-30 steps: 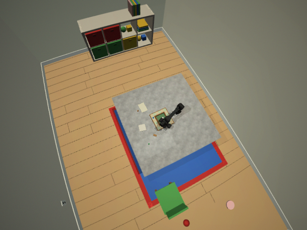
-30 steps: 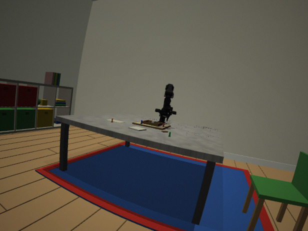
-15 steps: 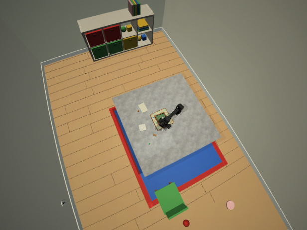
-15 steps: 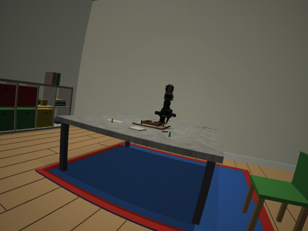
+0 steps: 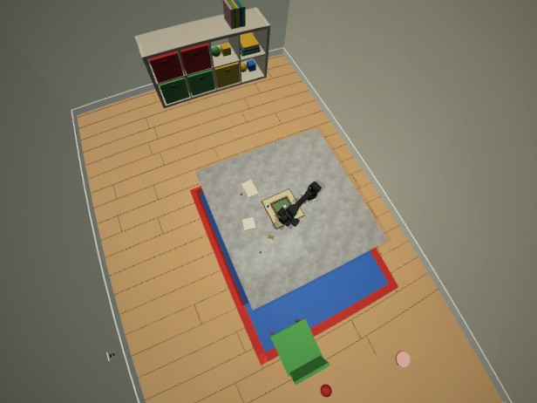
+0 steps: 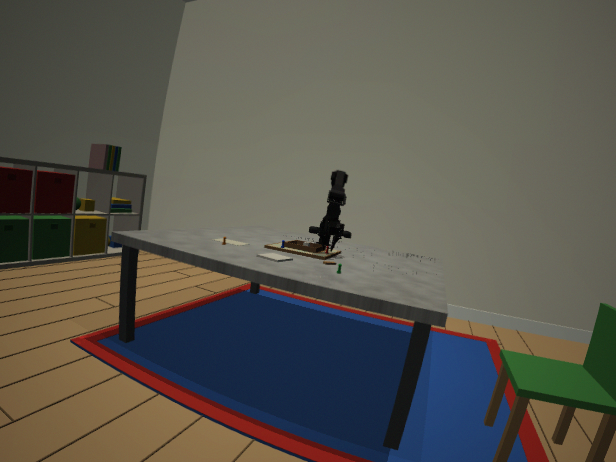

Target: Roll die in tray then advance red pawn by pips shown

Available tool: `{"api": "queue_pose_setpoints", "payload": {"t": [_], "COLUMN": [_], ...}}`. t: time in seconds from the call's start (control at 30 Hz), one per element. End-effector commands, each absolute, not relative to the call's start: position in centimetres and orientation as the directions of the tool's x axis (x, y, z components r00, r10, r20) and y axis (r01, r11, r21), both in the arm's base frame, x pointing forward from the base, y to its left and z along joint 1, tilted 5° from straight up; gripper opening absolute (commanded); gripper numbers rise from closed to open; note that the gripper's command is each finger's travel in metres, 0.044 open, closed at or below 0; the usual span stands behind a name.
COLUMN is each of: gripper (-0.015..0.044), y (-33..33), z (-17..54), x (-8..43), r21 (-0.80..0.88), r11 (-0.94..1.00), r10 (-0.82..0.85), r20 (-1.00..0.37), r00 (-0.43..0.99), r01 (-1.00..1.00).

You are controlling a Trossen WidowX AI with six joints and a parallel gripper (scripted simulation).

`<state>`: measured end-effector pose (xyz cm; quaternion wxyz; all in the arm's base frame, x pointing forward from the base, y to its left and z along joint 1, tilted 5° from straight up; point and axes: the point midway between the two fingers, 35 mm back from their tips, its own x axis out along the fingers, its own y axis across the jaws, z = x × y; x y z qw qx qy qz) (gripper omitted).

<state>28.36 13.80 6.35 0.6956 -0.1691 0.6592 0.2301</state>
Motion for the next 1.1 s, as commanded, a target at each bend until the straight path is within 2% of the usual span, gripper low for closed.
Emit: {"api": "queue_pose_setpoints", "payload": {"t": [0.0,0.03,0.27,0.43,1.07], "gripper": [0.0069,0.0043,0.0000,0.0000,0.0000], "y": [13.7,13.7,13.7,13.7,13.1], "z": [6.1,6.1,6.1,6.8,16.5], "x": [28.3,28.3,28.3,28.4,28.3], "r21": [0.066,0.066,0.066,0.066,0.065], "r11": [0.839,0.839,0.839,0.839,0.839], "r10": [0.093,0.093,0.093,0.093,0.093], "r20": [-0.995,-0.995,-0.995,-0.995,-0.995], "r00": [0.023,0.023,0.023,0.023,0.024], "r01": [-0.540,-0.540,-0.540,-0.540,-0.540]}}
